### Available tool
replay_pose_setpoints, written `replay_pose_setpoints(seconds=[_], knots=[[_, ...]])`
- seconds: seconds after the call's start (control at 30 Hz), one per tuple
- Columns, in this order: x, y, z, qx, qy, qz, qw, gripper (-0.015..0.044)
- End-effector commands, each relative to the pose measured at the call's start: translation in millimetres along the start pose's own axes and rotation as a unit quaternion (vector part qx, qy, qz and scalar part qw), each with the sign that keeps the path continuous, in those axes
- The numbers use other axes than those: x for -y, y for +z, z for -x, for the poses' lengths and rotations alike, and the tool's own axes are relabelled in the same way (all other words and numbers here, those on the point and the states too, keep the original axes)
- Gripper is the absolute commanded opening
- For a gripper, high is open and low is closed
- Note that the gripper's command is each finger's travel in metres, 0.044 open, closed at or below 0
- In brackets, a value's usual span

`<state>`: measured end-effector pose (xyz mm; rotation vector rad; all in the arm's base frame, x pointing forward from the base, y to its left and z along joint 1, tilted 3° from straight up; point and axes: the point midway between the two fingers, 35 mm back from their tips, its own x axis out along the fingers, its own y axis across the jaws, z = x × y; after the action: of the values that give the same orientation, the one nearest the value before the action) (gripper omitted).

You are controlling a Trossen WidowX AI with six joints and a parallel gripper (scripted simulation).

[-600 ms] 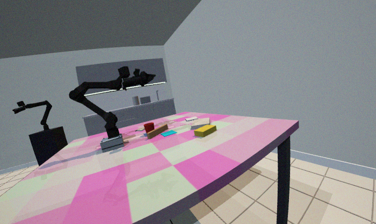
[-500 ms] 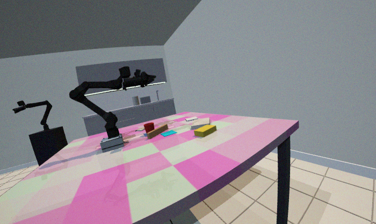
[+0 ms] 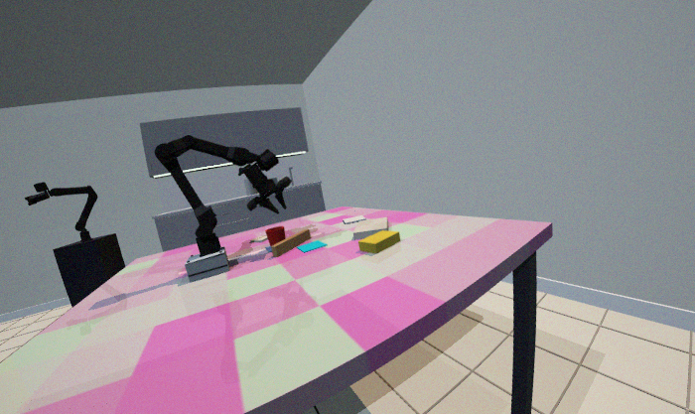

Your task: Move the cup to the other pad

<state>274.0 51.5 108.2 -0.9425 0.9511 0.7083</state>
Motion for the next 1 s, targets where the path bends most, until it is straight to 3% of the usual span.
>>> replay_pose_setpoints(seconds=[0.0, 0.97], knots=[[-68.6, -26.4, -2.3, -0.071, 0.209, 0.207, 0.953, 0.0148], [-75.0, -25.8, -30.3, -0.071, 0.211, 0.209, 0.952, 0.0148]])
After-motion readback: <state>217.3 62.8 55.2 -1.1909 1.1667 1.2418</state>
